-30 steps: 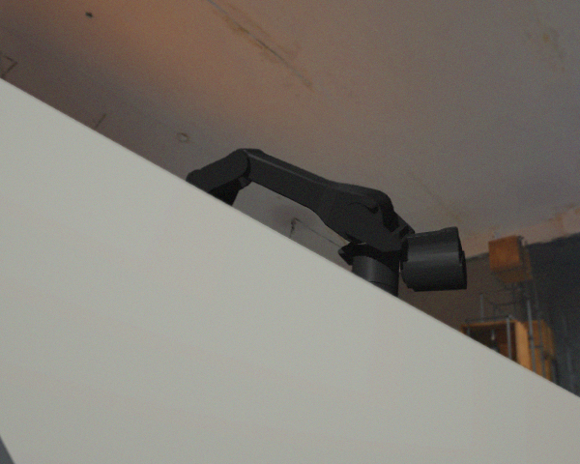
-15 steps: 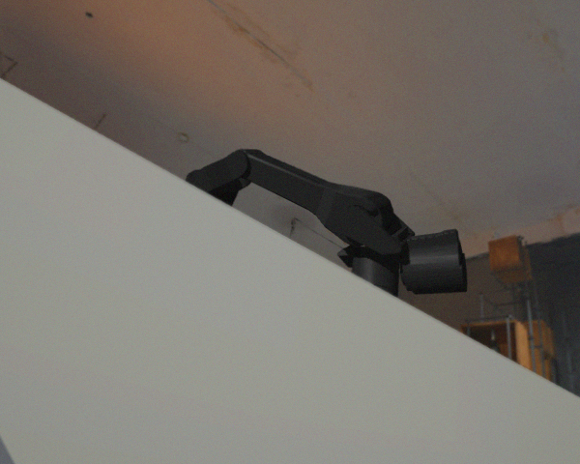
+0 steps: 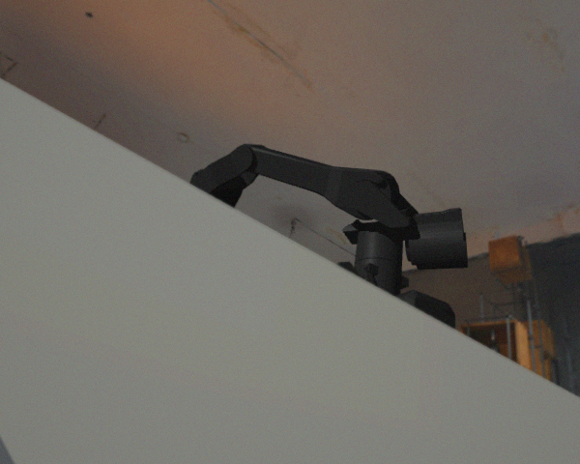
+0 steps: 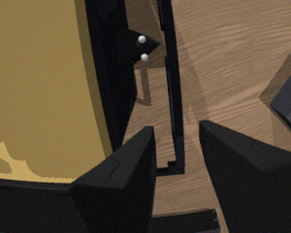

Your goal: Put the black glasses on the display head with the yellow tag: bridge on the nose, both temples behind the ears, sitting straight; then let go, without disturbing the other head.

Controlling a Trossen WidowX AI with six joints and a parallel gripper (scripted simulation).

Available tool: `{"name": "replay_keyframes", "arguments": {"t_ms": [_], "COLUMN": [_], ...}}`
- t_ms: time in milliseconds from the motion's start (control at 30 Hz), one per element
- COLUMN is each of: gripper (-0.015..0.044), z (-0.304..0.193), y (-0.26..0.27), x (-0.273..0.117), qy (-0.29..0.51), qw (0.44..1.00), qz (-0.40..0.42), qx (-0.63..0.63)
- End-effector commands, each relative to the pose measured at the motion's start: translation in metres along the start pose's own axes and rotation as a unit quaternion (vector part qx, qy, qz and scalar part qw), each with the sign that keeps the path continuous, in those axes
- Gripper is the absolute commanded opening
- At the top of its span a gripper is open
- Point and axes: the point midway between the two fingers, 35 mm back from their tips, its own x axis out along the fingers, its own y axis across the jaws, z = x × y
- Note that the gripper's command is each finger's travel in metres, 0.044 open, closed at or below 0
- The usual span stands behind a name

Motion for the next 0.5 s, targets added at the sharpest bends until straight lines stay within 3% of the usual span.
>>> {"name": "replay_keyframes", "arguments": {"t_ms": [0,467], "gripper": [0.0108,0.0108], "z": [0.0,0.0], "y": [-0.008,-0.058], "x": [-0.002,-0.018], "qy": [0.0,0.0], "qw": [1.0,1.0], "qz": [-0.006,-0.007], "qx": [0.0,-0.001]}}
